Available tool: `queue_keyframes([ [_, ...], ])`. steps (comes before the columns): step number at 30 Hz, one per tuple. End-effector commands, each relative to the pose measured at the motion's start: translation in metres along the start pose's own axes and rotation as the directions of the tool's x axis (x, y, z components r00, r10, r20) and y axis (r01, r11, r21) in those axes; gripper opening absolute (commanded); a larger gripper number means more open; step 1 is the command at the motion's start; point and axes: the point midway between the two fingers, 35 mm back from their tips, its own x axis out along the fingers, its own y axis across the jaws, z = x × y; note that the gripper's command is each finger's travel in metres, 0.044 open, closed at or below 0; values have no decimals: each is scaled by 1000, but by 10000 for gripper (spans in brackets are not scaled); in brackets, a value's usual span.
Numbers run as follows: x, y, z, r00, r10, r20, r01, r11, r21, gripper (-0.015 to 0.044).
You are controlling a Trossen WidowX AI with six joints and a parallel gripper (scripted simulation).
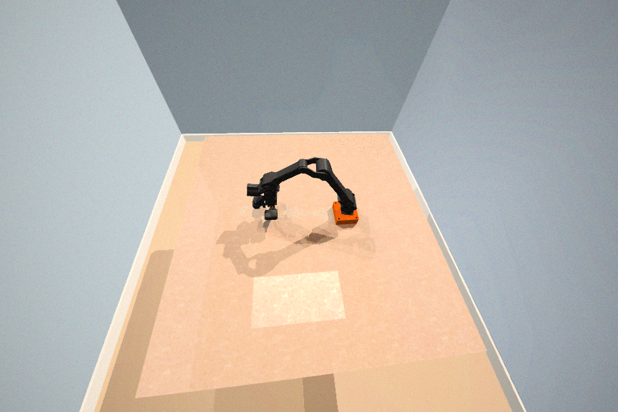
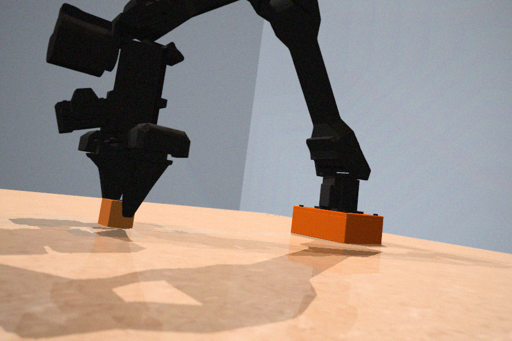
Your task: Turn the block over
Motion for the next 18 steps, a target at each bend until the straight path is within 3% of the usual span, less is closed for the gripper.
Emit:
queue_keyframes([
  [1,1,-1,0,1000,-4,-1,4,1000,-4,177],
  [2,1,-1,0,1000,-4,-1,4,1000,-4,151],
  [18,1,-1,0,1000,-4,-1,4,1000,-4,45],
])
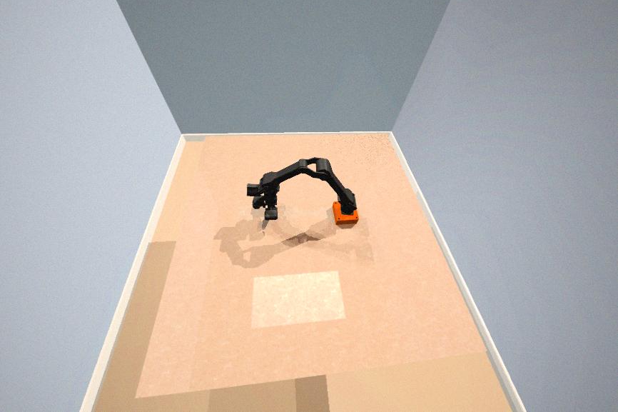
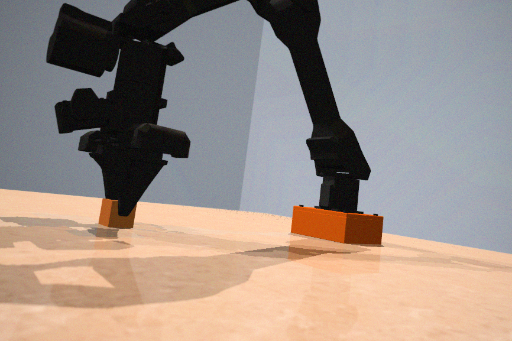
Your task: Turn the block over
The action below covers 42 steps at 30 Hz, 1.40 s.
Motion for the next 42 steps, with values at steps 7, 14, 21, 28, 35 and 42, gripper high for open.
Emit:
queue_keyframes([
  [7,-30,-1,0,1000,-4,0,4,1000,-4,0],
  [14,-27,-1,2,999,-3,50,3,1000,-3,0],
  [21,-22,-1,3,989,-2,151,2,1000,-1,0],
  [28,-19,-1,4,968,-1,250,2,1000,-1,0],
  [35,-18,-1,2,938,-1,346,2,1000,-1,0],
  [42,-19,-1,-1,899,-1,438,3,1000,-3,0],
])
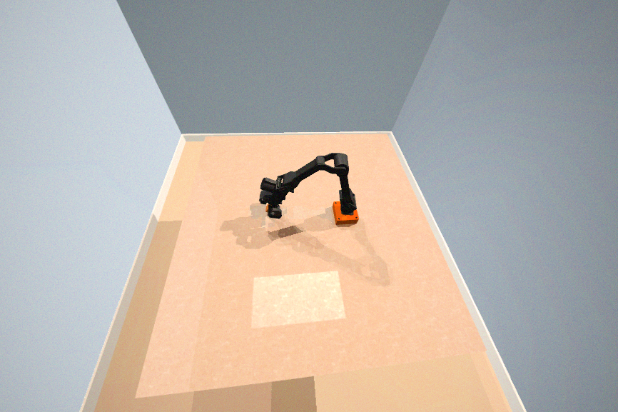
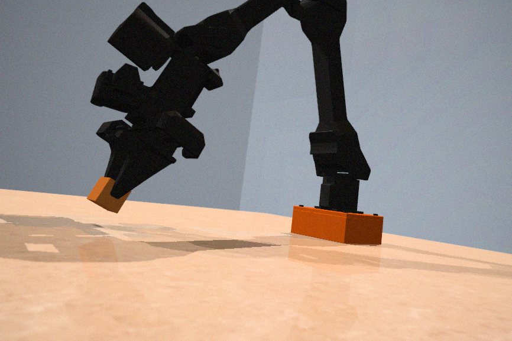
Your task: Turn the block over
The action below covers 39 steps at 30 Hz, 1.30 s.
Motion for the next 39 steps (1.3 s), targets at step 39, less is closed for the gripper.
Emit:
queue_keyframes([
  [39,25,1,-15,836,6,549,-4,1000,-6,0],
])
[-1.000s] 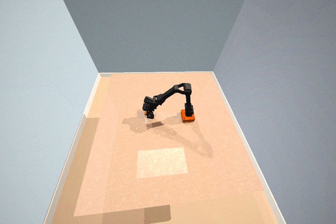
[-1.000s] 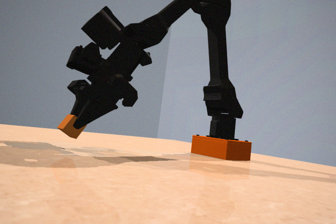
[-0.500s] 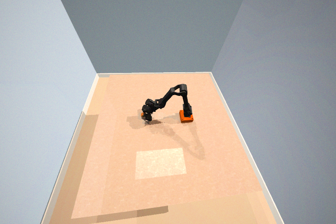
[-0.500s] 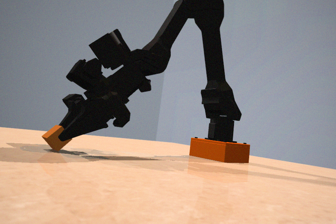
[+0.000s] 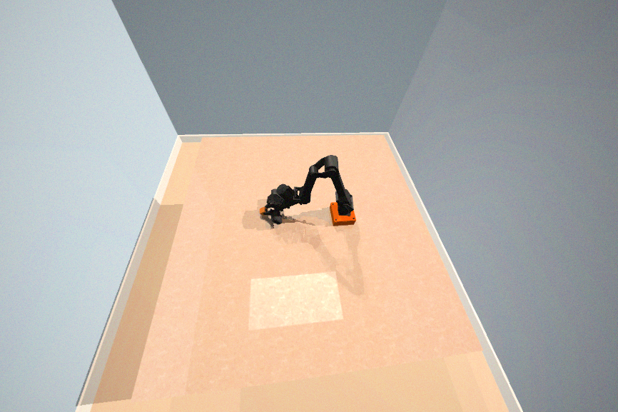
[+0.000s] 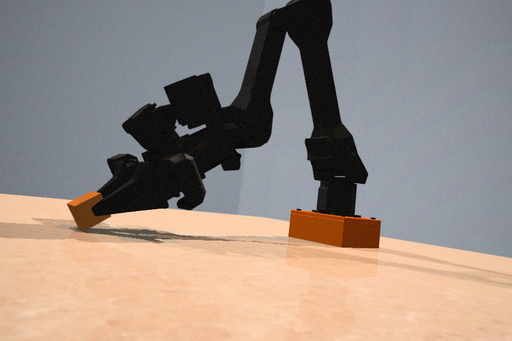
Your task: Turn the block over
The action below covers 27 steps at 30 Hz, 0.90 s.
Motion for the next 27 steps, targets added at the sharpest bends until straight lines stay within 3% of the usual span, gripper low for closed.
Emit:
queue_keyframes([
  [1,-4,1,-3,999,5,43,-5,1000,4,0],
  [21,-8,1,-2,996,5,89,-6,1000,4,0],
  [27,-8,1,-2,996,5,89,-6,1000,4,157],
])
